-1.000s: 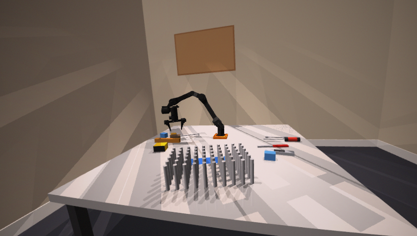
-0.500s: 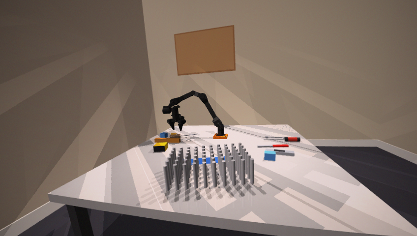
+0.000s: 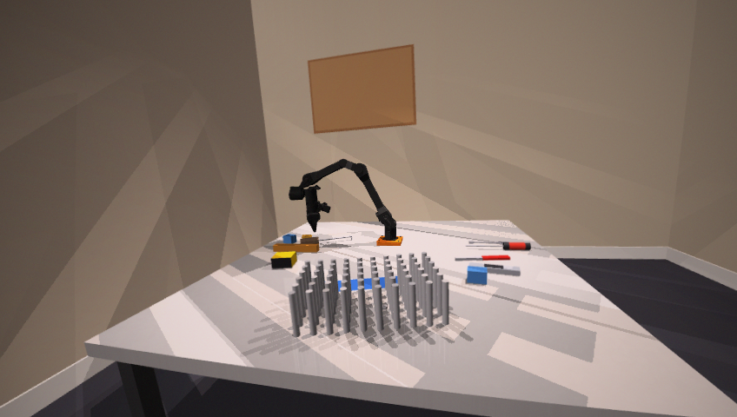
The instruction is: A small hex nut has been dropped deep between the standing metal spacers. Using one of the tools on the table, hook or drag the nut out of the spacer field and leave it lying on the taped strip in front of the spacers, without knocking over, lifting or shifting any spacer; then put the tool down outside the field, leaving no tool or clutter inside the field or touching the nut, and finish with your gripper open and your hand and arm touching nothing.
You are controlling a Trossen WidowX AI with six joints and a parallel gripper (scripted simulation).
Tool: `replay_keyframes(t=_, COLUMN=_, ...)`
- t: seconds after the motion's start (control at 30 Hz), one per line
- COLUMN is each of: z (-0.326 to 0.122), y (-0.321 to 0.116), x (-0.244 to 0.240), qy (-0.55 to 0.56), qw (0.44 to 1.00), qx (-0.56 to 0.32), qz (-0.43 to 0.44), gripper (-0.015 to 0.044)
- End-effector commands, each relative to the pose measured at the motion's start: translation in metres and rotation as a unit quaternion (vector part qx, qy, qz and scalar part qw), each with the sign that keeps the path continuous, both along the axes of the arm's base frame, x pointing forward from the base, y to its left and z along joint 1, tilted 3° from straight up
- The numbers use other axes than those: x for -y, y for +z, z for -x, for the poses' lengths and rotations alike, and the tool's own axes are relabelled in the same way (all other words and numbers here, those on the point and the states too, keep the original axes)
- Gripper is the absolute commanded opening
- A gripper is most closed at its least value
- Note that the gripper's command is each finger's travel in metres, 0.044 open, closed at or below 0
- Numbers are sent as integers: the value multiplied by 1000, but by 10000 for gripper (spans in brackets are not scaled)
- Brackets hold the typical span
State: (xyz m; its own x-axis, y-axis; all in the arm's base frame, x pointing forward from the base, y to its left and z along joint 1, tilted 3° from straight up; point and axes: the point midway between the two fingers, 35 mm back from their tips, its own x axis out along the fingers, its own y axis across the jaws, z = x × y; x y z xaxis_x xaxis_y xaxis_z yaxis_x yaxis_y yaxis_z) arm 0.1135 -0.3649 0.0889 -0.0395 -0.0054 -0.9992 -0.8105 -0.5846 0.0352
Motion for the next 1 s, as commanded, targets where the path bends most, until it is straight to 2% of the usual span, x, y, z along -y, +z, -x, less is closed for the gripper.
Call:
replay_keyframes(t=0.0, z=1, y=1, x=0, qy=-12, qw=1000, qx=-1, qz=3, gripper=414)
replay_keyframes(t=0.17, z=1, y=1, x=0, qy=-12, qw=1000, qx=-1, qz=3, gripper=282)
replay_keyframes(t=0.97, z=1, y=-25, x=2, qy=-12, qw=1000, qx=-1, qz=3, gripper=280)
